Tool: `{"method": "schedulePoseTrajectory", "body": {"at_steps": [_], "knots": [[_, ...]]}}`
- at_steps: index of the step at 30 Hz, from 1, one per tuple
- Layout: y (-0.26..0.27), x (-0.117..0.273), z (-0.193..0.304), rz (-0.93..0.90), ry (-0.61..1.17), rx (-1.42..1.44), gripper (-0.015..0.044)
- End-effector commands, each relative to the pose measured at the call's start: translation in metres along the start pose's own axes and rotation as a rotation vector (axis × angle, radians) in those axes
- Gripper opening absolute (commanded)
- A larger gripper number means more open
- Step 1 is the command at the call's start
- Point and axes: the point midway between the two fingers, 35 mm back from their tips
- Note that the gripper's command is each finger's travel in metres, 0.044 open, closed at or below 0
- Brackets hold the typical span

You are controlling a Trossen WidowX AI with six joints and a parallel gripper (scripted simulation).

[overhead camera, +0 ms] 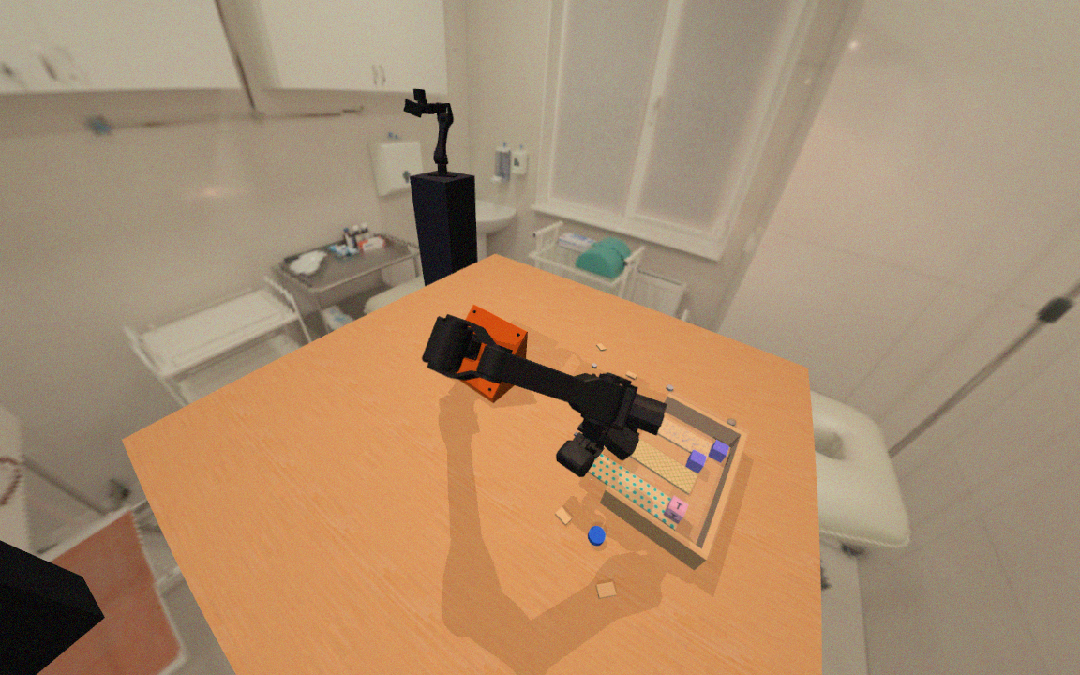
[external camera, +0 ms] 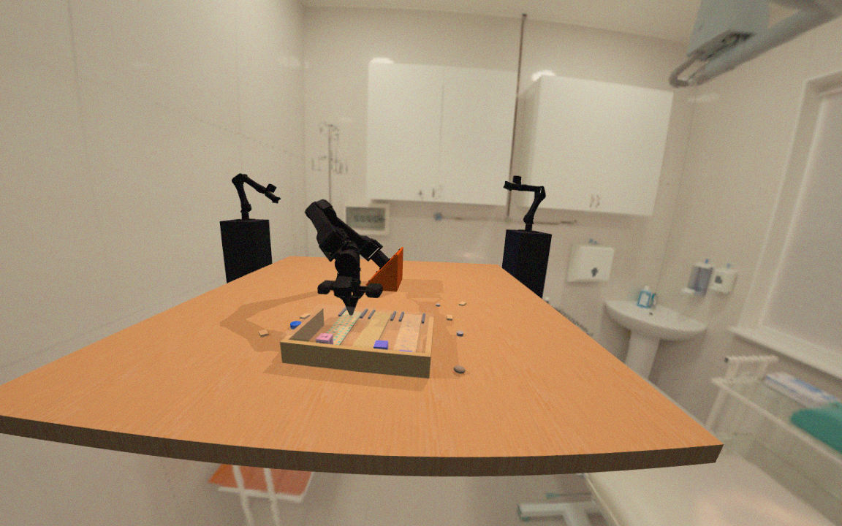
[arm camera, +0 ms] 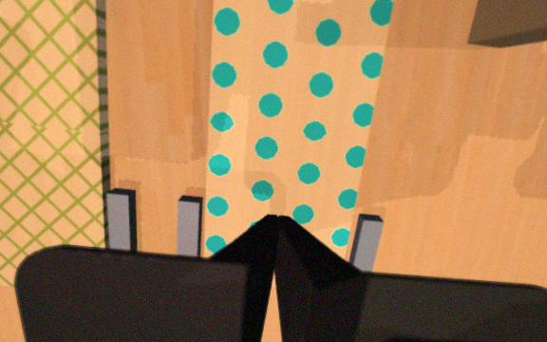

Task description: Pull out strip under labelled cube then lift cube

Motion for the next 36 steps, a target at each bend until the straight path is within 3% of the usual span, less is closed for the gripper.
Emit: {"method": "schedulePoseTrajectory", "body": {"at_steps": [1, 36], "knots": [[-0.001, -0.002, -0.001, 0.003, 0.000, -0.001, 0.0000], [0.002, -0.004, 0.050, 0.003, 0.002, 0.001, 0.0000]]}}
Point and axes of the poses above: the point midway between the two fingers, 35 mm back from their tips, its own x axis back along the fingers, its own y axis across the jaws, z = x × y, and after that the axes turned 1 degree about x, right-handed
